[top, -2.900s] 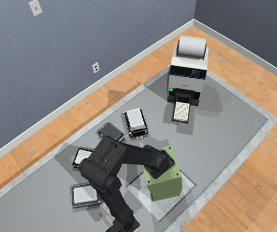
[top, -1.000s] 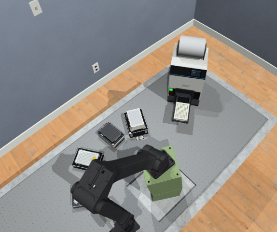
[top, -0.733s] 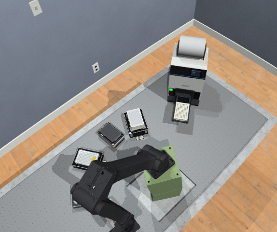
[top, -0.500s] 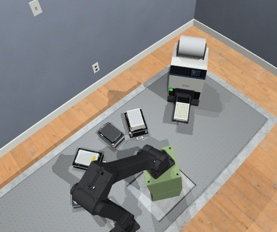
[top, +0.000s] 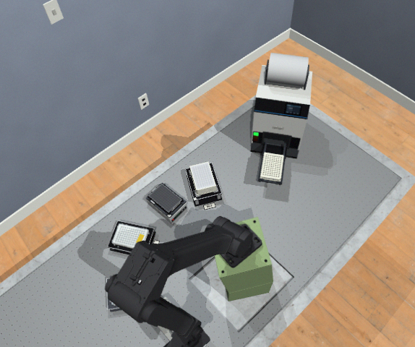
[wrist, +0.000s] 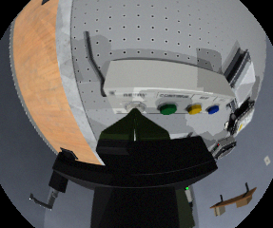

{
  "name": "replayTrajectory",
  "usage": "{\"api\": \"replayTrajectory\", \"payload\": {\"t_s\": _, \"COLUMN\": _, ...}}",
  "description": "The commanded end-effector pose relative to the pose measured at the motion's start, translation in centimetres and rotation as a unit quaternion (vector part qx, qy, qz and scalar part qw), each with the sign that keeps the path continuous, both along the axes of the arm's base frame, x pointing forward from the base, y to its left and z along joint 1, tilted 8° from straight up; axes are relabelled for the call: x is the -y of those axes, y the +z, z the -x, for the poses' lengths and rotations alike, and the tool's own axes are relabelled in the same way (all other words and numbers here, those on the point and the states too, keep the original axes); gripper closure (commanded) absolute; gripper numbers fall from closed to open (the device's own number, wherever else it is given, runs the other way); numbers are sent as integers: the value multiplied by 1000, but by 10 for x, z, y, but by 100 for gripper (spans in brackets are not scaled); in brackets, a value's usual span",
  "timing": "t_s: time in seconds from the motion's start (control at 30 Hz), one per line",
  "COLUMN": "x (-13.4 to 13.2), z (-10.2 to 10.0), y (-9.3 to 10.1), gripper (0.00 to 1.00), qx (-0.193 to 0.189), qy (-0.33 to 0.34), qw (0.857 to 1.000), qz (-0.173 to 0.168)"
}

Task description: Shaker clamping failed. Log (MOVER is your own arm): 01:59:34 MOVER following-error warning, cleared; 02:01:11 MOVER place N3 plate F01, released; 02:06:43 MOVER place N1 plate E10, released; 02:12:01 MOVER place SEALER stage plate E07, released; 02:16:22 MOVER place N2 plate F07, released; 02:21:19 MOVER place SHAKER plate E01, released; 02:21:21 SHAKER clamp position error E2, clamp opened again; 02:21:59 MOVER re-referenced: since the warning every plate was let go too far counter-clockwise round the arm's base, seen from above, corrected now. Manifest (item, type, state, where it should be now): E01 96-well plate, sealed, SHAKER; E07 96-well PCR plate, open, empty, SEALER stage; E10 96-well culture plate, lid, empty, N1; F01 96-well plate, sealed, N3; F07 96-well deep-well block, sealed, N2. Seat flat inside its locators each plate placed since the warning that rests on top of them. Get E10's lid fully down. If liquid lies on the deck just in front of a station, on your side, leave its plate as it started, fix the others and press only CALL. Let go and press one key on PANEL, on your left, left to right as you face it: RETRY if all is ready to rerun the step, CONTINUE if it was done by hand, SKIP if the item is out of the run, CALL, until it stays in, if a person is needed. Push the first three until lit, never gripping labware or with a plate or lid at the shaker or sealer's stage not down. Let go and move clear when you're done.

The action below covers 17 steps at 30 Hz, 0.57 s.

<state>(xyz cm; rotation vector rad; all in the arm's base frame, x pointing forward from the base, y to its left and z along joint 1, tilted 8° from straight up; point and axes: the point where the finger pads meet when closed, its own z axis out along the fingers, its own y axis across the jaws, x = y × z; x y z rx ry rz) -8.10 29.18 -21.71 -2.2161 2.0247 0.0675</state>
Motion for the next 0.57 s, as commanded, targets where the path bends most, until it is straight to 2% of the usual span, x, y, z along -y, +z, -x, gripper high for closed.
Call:
{"api": "replayTrajectory", "payload": {"t_s": 0.0, "x": -3, "z": -3, "y": -9, "gripper": 100, "qx": 0, "qy": -1, "qw": 1000, "qz": 1}}
{"api": "replayTrajectory", "payload": {"t_s": 0.53, "x": -3, "z": -3, "y": -14, "gripper": 100, "qx": 0, "qy": -2, "qw": 1000, "qz": 1}}
